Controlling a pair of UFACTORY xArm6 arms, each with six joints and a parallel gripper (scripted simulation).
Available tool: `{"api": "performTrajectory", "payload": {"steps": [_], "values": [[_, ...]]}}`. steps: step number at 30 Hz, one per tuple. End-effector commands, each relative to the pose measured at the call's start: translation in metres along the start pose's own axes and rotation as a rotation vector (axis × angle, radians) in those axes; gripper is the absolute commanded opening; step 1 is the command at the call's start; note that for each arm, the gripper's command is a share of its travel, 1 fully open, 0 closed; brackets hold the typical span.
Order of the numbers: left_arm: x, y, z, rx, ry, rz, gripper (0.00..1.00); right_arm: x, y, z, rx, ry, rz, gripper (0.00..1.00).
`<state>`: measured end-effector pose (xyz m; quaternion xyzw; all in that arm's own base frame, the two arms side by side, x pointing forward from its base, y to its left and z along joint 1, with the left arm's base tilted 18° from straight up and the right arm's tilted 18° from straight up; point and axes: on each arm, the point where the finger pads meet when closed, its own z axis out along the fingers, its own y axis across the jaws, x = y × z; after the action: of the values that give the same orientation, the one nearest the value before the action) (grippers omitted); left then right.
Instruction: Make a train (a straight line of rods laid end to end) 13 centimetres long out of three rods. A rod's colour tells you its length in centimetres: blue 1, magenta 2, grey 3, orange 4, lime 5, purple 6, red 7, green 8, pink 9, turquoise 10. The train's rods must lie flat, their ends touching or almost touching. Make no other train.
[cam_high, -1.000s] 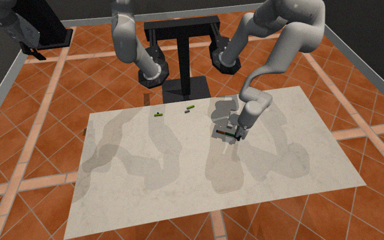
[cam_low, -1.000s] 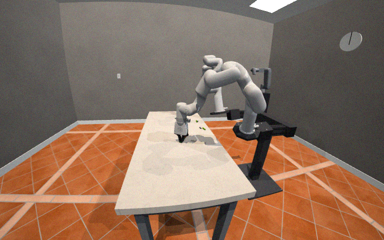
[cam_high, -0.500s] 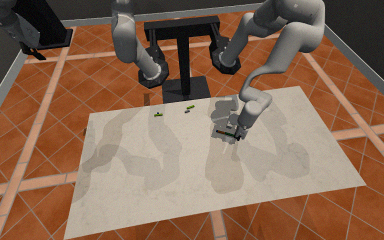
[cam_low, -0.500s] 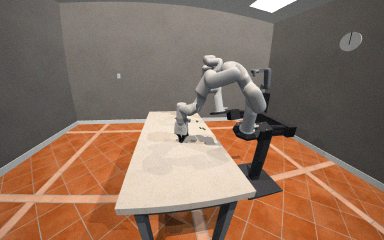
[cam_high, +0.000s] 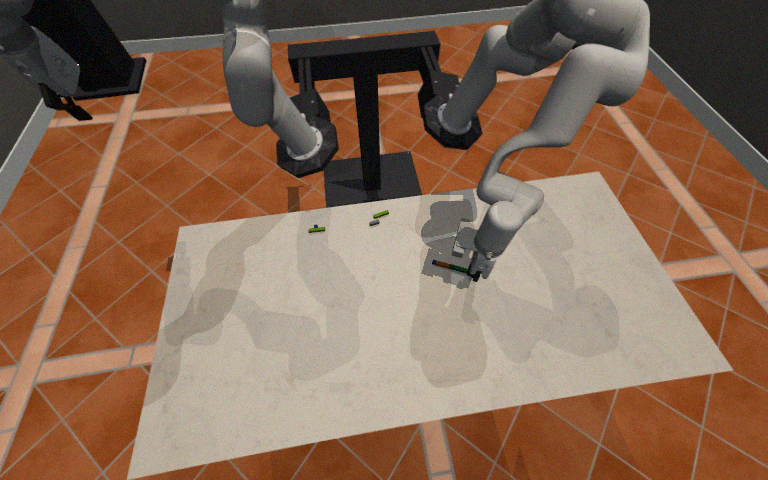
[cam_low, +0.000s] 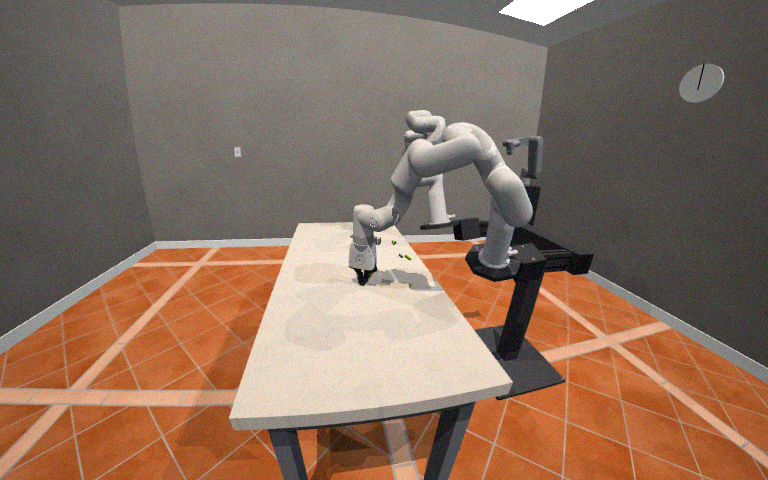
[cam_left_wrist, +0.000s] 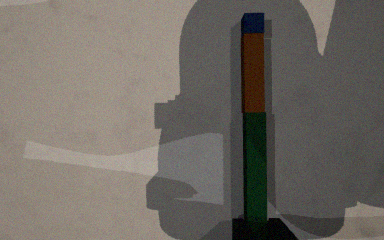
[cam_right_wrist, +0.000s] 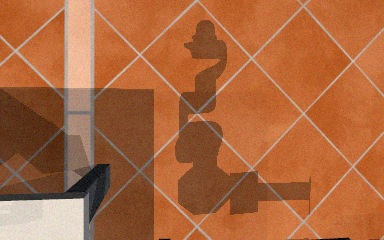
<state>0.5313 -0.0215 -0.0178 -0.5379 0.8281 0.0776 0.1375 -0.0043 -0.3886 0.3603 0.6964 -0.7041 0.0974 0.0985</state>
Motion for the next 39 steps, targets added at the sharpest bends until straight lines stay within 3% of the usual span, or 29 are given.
{"api": "performTrajectory", "payload": {"steps": [1,12,25,39], "values": [[-0.0006,-0.0018,-0.0017,0.004,-0.001,-0.001,0.06,0.0008,0.0001,-0.0013,0.0,0.004,0.0,1.0],[-0.0006,-0.0018,-0.0017,0.004,-0.001,-0.001,0.06,0.0008,0.0001,-0.0013,0.0,0.004,0.0,1.0],[-0.0006,-0.0018,-0.0017,0.004,-0.001,-0.001,0.26,0.0008,0.0001,-0.0013,0.0,0.004,0.0,1.0],[-0.0006,-0.0018,-0.0033,0.004,-0.001,-0.001,0.26,0.0008,0.0001,-0.0013,0.0,0.004,0.0,1.0]]}}
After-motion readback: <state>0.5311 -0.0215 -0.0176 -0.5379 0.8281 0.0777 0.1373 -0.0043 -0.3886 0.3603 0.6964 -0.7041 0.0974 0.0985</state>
